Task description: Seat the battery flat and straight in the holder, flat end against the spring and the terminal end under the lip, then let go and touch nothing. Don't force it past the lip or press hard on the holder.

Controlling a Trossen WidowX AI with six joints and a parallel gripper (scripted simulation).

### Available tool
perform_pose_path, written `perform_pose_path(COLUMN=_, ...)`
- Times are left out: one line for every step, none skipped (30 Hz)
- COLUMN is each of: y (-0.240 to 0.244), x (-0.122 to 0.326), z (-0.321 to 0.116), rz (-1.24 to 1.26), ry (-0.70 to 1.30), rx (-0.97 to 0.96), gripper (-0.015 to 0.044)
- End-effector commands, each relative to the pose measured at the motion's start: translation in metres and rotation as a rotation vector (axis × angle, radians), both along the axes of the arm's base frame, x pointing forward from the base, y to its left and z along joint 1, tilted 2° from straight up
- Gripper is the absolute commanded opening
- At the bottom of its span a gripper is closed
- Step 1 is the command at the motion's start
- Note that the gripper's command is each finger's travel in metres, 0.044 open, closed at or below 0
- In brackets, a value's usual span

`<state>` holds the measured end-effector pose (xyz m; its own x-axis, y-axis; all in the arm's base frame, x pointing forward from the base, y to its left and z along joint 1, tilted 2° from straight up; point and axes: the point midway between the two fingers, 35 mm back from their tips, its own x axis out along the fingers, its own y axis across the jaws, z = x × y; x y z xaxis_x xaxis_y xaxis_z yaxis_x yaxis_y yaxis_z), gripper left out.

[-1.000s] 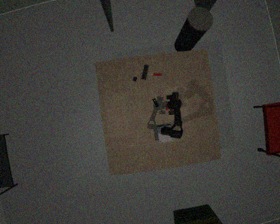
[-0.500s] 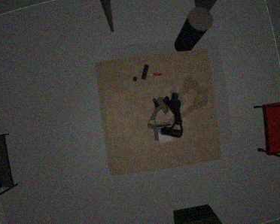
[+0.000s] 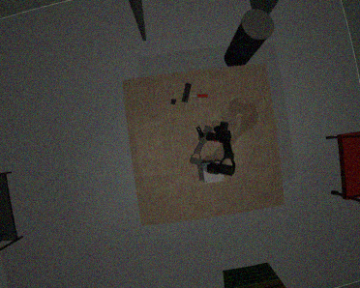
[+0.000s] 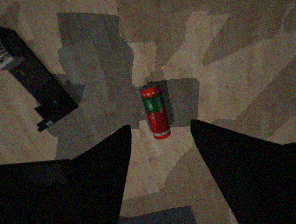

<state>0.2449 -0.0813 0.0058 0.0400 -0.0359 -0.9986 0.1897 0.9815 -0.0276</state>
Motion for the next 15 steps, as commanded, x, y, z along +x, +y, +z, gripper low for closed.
perform_pose_path(y=0.0001, x=-0.0059, z=-0.0102, rz=0.197, ry=0.017, rx=-0.009, gripper=0.0234)
perform_pose_path(y=0.0001, x=-0.0059, z=-0.0102, rz=0.197, ry=0.017, rx=-0.009, gripper=0.0234)
perform_pose_path(y=0.0001, x=-0.0059, z=-0.0102, rz=0.197, ry=0.017, rx=-0.009, gripper=0.0234)
perform_pose_path(y=0.0001, x=-0.0059, z=-0.0102, rz=0.197, ry=0.017, rx=-0.009, gripper=0.0234)
perform_pose_path(y=0.0001, x=-0.0059, z=-0.0102, rz=0.197, ry=0.017, rx=-0.009, gripper=0.0234)
perform_pose_path(y=0.0001, x=-0.0059, z=-0.0102, rz=0.197, ry=0.017, rx=-0.009, gripper=0.0234)
perform_pose_path(y=0.0001, x=-0.0059, z=-0.0102, rz=0.197, ry=0.017, rx=-0.009, gripper=0.0234)
perform_pose_path(y=0.0001, x=-0.0059, z=-0.0102, rz=0.197, ry=0.017, rx=-0.009, gripper=0.0234)
perform_pose_path(y=0.0001, x=-0.0058, z=-0.0104, rz=0.197, ry=0.017, rx=-0.009, gripper=0.0234)
perform_pose_path(y=0.0, x=-0.0057, z=-0.0113, rz=0.197, ry=0.017, rx=-0.009, gripper=0.0234)
perform_pose_path(y=-0.0001, x=-0.0056, z=-0.0126, rz=0.197, ry=0.017, rx=-0.009, gripper=0.0234)
perform_pose_path(y=-0.0002, x=-0.0054, z=-0.0143, rz=0.197, ry=0.017, rx=-0.009, gripper=0.0234)
perform_pose_path(y=-0.0003, x=-0.0052, z=-0.0159, rz=0.197, ry=0.017, rx=-0.009, gripper=0.0234)
perform_pose_path(y=-0.0004, x=-0.005, z=-0.0176, rz=0.197, ry=0.017, rx=-0.009, gripper=0.0234)
perform_pose_path(y=-0.0005, x=-0.0049, z=-0.0193, rz=0.197, ry=0.017, rx=-0.009, gripper=0.0234)
